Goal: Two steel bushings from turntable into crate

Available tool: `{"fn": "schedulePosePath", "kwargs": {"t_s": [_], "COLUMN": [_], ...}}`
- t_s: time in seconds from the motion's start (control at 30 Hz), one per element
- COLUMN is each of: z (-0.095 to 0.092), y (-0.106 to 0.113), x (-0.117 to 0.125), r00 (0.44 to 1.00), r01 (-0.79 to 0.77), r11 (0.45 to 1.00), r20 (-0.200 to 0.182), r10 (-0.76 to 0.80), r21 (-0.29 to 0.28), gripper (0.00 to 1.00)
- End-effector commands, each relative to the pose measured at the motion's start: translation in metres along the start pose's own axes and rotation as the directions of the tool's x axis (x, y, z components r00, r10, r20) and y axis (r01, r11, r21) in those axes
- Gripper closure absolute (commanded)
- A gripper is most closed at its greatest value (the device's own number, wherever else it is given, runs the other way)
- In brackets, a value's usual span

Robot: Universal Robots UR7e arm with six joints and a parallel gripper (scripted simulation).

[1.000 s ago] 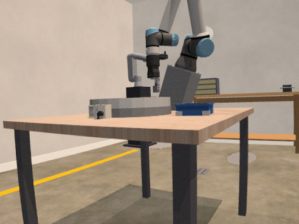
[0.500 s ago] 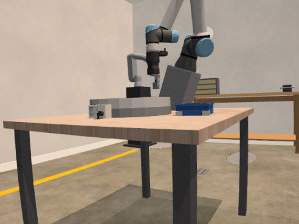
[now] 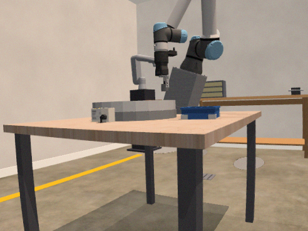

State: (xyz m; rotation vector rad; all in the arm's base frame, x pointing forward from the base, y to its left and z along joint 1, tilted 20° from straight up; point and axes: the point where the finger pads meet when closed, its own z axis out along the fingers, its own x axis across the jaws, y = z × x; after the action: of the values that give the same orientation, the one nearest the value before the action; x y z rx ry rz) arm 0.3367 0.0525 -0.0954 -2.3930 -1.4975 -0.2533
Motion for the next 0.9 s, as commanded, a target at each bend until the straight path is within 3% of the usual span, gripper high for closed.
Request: {"fn": "schedulePosePath", "kwargs": {"t_s": [0.0, 0.13, 0.3, 0.7, 0.87], "z": [0.0, 0.0, 0.0, 0.0, -0.001], "y": [0.002, 0.002, 0.007, 0.007, 0.012], "x": [0.007, 0.007, 0.06, 0.06, 0.114], "r00": [1.0, 1.0, 1.0, 1.0, 1.0], "r01": [-0.001, -0.001, -0.001, -0.001, 0.0], "r11": [1.0, 1.0, 1.0, 1.0, 1.0], "r20": [0.003, 0.003, 0.002, 0.002, 0.001], "r10": [0.001, 0.001, 0.001, 0.001, 0.0], "r21": [0.0, 0.0, 0.0, 0.0, -0.001], "gripper": [1.0, 1.0, 1.0, 1.0, 1.0]}}
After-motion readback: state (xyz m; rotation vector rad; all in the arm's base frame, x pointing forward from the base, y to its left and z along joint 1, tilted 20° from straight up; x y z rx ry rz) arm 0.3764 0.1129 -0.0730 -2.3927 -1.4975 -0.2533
